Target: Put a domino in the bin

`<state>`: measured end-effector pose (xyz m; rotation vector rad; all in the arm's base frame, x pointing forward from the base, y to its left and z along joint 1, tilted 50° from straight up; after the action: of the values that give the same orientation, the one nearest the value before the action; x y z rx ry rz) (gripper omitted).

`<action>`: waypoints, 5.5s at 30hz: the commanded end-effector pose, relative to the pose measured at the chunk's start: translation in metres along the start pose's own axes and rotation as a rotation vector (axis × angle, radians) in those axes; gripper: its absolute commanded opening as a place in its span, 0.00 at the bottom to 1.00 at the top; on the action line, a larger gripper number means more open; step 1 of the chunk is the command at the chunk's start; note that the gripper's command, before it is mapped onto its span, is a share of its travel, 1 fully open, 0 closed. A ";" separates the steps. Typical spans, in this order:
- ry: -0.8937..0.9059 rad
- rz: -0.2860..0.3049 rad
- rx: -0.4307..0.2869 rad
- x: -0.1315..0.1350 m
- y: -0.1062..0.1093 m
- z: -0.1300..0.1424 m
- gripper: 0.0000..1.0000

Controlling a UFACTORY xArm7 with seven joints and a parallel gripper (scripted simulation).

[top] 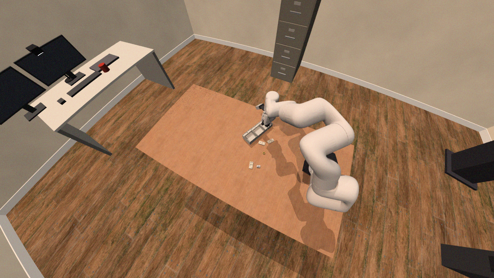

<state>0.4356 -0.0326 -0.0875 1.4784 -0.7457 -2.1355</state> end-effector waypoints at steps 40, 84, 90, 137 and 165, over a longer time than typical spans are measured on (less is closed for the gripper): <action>0.003 -0.007 -0.004 0.046 -0.091 -0.057 0.07; 0.003 -0.007 -0.003 0.046 -0.094 -0.057 0.07; 0.003 -0.007 -0.003 0.046 -0.094 -0.057 0.07; 0.002 -0.007 -0.004 0.022 -0.035 -0.053 0.07; 0.002 -0.007 -0.004 -0.036 -0.053 -0.044 0.07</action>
<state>0.4858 0.0157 -0.1023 1.4819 -0.7307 -2.1402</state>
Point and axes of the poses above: the point where the finger pads meet when closed, its own y axis back along the fingers, its own x axis across the jaws, z = x × y, the point moved 1 cm from there along y, back along the fingers, and after that the axes turned 5 degrees about -y, right-handed, at the moved point
